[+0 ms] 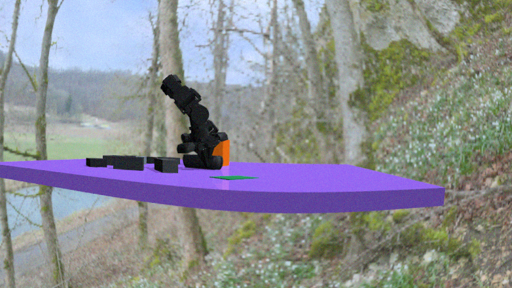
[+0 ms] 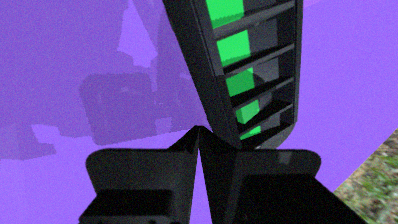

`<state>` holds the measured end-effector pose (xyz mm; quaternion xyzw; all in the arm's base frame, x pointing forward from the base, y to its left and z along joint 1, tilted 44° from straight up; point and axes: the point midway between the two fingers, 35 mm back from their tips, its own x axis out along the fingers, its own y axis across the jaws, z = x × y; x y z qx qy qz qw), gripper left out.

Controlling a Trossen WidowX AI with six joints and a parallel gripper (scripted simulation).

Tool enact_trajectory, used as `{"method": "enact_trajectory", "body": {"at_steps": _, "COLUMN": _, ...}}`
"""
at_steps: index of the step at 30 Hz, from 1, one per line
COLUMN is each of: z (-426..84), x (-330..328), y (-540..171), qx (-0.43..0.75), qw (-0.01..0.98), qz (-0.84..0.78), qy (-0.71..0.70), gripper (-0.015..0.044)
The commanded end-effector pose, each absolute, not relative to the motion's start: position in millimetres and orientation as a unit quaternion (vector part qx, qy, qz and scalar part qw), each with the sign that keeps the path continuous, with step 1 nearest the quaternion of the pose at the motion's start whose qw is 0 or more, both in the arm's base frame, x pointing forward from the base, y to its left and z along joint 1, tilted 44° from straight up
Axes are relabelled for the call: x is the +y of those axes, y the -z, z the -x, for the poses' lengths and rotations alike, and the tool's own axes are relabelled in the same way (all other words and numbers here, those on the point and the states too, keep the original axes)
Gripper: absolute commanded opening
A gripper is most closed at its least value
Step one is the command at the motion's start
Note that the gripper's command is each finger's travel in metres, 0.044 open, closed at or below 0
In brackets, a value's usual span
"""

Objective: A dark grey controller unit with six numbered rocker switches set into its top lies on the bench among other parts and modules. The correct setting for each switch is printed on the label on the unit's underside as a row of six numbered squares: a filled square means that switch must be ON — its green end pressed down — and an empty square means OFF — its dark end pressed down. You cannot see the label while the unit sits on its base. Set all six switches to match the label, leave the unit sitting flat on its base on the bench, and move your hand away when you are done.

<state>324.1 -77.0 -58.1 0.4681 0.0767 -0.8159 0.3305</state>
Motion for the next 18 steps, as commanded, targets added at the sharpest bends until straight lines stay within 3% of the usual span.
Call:
{"method": "enact_trajectory", "body": {"at_steps": 1, "z": -313.8, "x": -74.6, "y": 61.8, "qx": 0.081, "qw": 0.325, "qz": -0.461, "qy": 0.822, "gripper": 0.0000}}
{"method": "enact_trajectory", "body": {"at_steps": 18, "z": -305.3, "x": -70.2, "y": 64.0, "qx": 0.081, "qw": 0.325, "qz": -0.460, "qy": 0.822, "gripper": 0.0000}}
